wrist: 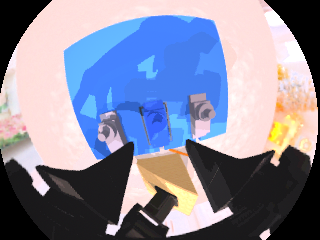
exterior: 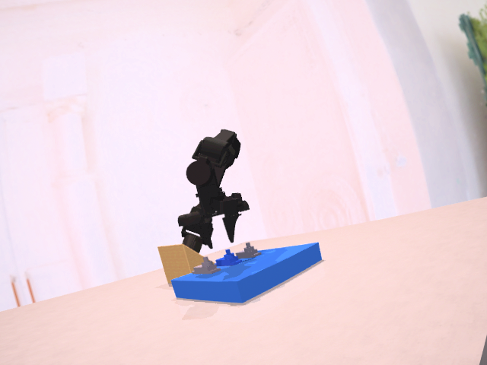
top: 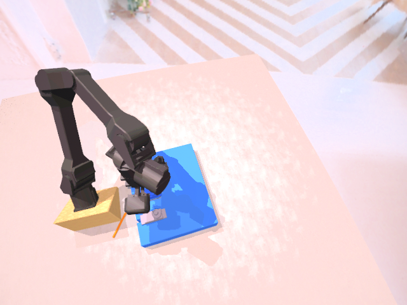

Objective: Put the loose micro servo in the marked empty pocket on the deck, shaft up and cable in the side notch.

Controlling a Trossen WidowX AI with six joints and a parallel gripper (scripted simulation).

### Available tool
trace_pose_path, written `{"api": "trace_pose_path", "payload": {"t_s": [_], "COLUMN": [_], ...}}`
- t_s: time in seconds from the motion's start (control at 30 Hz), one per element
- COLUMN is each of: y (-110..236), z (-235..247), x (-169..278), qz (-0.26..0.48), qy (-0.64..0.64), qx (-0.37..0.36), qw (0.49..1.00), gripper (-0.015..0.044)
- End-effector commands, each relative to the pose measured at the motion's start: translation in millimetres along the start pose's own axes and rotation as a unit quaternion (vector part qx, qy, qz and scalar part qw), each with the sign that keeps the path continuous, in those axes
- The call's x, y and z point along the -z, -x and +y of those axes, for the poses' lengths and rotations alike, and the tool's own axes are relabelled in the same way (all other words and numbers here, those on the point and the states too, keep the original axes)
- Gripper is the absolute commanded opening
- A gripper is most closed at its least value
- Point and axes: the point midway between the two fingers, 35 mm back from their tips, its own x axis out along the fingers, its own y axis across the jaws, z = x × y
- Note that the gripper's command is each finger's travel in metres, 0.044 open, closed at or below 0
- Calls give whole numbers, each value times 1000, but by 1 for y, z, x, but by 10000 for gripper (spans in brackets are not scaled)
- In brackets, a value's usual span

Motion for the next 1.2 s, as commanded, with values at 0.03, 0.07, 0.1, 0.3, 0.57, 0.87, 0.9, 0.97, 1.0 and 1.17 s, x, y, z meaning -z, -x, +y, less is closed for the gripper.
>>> {"api": "trace_pose_path", "payload": {"t_s": [0.03, 0.07, 0.1, 0.3, 0.57, 0.87, 0.9, 0.97, 1.0, 1.17], "y": [25, 30, 35, 57, 82, 95, 95, 95, 95, 95], "z": [5, 7, 9, 20, 18, 17, 17, 17, 17, 17], "x": [-41, -50, -59, -95, -91, -87, -87, -87, -87, -87], "qz": [-4, -4, -4, -5, -8, -9, -9, -9, -9, -9], "qy": [1, 2, 2, 4, -25, -41, -41, -41, -41, -41], "qx": [0, 1, 1, 1, -3, -5, -5, -5, -5, -5], "qw": [1000, 1000, 1000, 1000, 1000, 999, 999, 999, 999, 999], "gripper": [424, 440, 440, 440, 440, 440, 440, 440, 440, 440]}}
